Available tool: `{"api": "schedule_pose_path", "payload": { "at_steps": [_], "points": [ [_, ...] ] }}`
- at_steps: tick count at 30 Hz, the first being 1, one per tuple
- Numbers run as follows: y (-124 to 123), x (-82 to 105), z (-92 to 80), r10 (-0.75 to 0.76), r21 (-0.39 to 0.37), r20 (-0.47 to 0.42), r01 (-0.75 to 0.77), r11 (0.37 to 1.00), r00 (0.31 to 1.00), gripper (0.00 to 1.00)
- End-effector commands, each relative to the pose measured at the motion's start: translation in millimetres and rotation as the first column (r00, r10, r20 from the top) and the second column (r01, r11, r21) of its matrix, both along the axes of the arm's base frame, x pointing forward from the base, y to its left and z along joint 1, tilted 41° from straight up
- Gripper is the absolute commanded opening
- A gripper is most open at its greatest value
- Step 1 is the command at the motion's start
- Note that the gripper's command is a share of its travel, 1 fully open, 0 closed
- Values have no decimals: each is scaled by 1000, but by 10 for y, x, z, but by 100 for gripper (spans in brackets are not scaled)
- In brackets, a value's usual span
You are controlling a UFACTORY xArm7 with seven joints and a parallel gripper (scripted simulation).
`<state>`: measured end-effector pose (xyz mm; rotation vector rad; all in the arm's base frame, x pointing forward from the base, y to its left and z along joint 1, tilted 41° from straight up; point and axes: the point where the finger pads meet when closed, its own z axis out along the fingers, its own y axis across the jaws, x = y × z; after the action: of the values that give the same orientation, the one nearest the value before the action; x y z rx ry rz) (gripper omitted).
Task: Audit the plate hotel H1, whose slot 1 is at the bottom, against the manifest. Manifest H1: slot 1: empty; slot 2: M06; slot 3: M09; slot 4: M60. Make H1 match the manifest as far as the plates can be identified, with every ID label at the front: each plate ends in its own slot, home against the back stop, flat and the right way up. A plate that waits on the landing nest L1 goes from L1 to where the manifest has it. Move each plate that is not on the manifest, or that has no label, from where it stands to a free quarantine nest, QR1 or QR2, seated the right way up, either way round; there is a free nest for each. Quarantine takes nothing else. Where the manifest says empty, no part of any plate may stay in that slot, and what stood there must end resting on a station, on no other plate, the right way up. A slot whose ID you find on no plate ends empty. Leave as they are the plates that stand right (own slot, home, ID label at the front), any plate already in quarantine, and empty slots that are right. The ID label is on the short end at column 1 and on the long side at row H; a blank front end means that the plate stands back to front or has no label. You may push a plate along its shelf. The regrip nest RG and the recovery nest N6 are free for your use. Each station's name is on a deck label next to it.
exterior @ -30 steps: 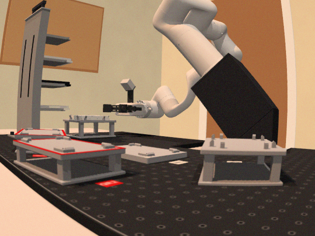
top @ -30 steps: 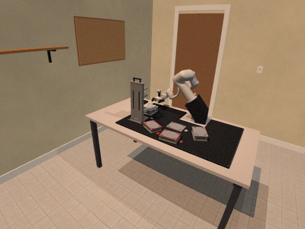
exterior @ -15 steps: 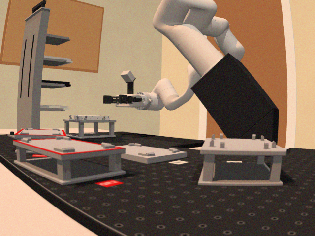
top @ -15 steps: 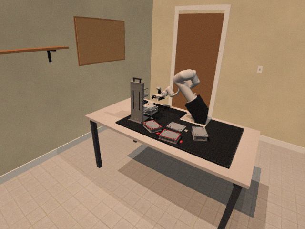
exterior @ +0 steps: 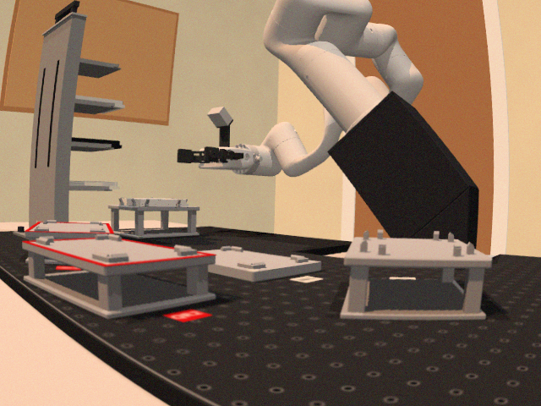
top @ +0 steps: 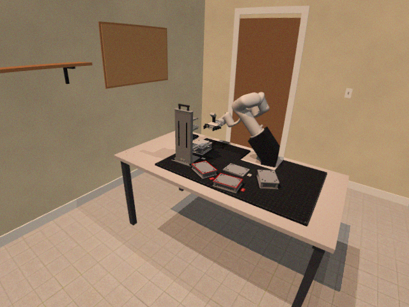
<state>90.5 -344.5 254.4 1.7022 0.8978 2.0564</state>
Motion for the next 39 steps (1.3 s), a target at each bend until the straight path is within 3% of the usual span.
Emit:
{"api": "schedule_pose_path", "payload": {
  "at_steps": [1,9,19,39],
  "points": [
    [45,-18,62,-1,-3,-1,1,1000,1000,100],
    [173,-59,218,-1,-3,-1,1,1000,1000,100],
    [173,-59,218,-1,-3,-1,1,1000,1000,100],
    [171,-59,217,-197,-66,-218,187,980,956,100]
  ]
}}
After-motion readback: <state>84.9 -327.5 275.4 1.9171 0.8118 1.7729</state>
